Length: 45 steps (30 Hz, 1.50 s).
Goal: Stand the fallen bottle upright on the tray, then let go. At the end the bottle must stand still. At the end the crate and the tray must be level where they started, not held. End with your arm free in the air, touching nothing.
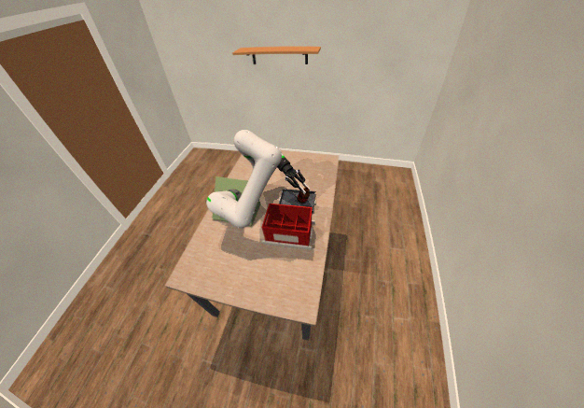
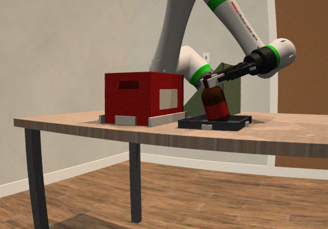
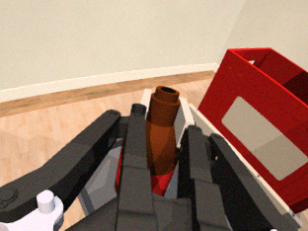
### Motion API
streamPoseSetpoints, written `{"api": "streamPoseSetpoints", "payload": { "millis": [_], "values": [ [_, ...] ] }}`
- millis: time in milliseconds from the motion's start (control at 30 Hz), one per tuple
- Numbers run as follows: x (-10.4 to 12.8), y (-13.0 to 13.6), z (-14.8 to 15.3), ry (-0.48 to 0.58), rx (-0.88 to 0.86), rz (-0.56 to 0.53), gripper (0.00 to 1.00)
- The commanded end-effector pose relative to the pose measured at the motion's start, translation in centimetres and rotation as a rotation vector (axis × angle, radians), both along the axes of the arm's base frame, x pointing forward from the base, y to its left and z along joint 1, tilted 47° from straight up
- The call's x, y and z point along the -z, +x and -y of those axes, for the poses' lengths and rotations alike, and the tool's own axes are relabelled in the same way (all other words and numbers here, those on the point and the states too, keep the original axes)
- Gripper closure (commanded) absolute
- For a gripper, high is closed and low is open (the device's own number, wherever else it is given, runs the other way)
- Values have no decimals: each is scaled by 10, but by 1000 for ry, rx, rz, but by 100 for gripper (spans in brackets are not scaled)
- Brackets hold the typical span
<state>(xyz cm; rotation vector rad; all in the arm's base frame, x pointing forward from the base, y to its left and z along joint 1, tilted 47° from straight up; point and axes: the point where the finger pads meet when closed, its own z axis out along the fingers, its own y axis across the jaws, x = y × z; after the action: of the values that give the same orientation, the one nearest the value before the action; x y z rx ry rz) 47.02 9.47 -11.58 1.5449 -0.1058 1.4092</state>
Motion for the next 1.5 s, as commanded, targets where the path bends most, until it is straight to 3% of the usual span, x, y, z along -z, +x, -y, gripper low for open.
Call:
{"api": "streamPoseSetpoints", "payload": {
  "millis": [0,1300,1333,1467],
  "values": [
    [0,0,0,0,0,0,100],
    [0,0,0,0,0,0,100],
    [0,0,0,0,0,0,0],
    [0,0,0,0,0,0,0]
  ]
}}
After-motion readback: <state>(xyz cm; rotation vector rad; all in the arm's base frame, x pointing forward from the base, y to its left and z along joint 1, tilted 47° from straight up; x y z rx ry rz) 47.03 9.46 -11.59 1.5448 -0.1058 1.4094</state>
